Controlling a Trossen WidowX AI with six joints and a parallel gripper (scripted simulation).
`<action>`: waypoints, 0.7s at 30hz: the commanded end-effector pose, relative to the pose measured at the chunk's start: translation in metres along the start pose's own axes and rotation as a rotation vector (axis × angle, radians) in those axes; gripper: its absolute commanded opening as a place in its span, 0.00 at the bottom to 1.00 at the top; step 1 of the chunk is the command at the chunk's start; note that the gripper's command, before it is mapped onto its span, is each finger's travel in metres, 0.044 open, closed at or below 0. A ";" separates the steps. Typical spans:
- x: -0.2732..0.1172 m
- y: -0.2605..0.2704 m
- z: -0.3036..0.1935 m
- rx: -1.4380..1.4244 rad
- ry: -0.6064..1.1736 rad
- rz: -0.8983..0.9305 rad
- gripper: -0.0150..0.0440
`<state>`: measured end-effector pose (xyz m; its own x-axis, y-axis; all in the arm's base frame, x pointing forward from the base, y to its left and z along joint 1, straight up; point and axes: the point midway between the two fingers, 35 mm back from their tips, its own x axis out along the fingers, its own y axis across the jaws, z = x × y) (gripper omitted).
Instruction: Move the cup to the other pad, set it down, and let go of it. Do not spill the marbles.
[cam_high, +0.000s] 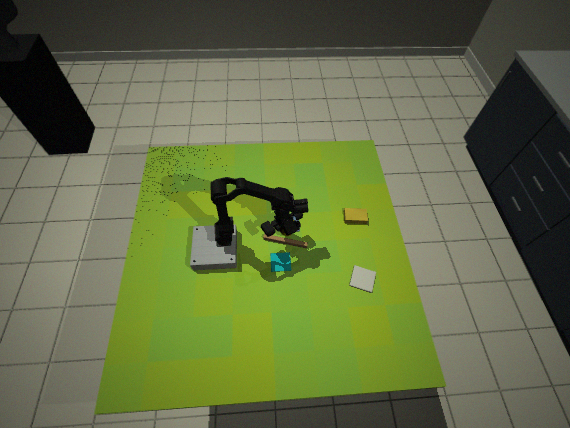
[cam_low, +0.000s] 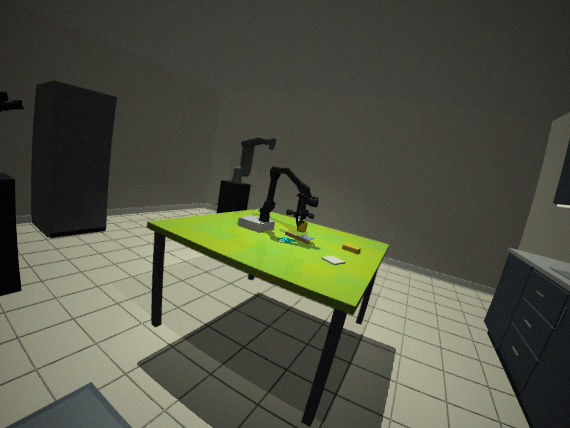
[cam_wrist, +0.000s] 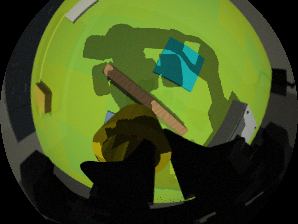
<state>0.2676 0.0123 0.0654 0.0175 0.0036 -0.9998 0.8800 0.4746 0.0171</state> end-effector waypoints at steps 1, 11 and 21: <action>0.000 -0.006 0.006 -0.002 -0.005 -0.003 0.25; -0.001 -0.020 0.021 -0.002 -0.006 -0.004 0.25; -0.001 -0.033 0.035 -0.002 -0.007 -0.005 0.25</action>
<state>0.2574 -0.0276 0.0661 0.0189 -0.0002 -0.9998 0.8801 0.4745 0.0166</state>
